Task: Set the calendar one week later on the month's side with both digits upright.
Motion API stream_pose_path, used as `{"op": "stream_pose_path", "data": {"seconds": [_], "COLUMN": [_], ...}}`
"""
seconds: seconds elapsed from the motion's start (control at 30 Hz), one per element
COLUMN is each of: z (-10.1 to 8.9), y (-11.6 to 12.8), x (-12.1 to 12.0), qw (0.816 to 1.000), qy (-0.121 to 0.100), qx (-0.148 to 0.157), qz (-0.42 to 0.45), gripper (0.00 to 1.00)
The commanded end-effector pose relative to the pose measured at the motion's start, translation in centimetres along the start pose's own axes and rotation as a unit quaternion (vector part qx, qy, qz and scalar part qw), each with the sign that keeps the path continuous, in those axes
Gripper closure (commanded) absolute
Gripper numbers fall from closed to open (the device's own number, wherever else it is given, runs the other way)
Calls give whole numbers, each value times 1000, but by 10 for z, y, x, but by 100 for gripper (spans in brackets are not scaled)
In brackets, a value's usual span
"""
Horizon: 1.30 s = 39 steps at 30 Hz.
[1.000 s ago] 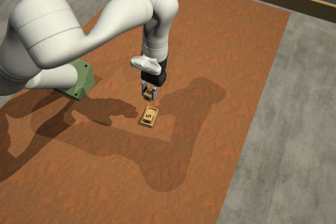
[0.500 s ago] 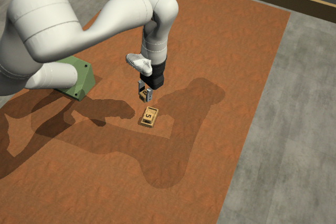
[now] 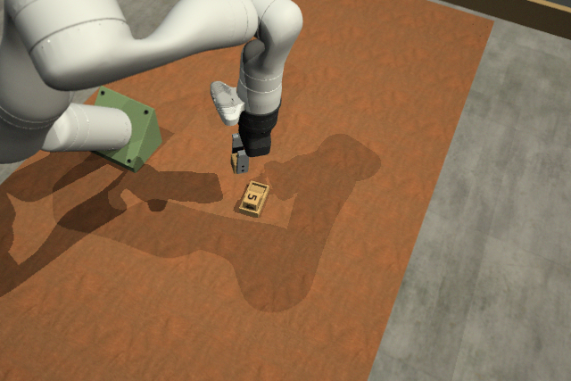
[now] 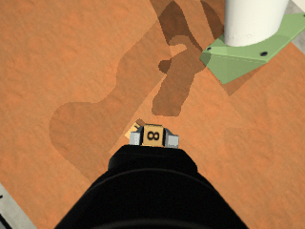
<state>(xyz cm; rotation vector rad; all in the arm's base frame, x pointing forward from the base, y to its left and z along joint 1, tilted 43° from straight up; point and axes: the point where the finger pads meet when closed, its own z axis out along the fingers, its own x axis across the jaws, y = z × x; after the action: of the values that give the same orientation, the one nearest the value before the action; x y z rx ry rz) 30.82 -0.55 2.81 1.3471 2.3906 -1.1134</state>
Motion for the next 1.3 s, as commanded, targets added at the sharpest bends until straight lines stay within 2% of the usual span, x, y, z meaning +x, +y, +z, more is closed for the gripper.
{"op": "stream_pose_path", "data": {"seconds": [0.0,0.17,0.23,0.33,0.53,0.73,0.8,1.0,1.27], "z": [-2,-1,-1,-1,-1,-1,-1,-3,-6], "y": [0,-2,-2,-3,-2,1,1,6,13], "x": [2,5,5,6,8,9,9,8,4], "qw": [999,990,990,978,941,887,887,820,721], "qy": [-3,-3,-3,-3,-3,-1,-1,2,7], "qx": [-2,0,0,1,1,0,0,-3,-8], "qz": [37,144,144,209,339,462,462,573,693], "gripper": [43,43,43,43,43,43,43,43,43]}}
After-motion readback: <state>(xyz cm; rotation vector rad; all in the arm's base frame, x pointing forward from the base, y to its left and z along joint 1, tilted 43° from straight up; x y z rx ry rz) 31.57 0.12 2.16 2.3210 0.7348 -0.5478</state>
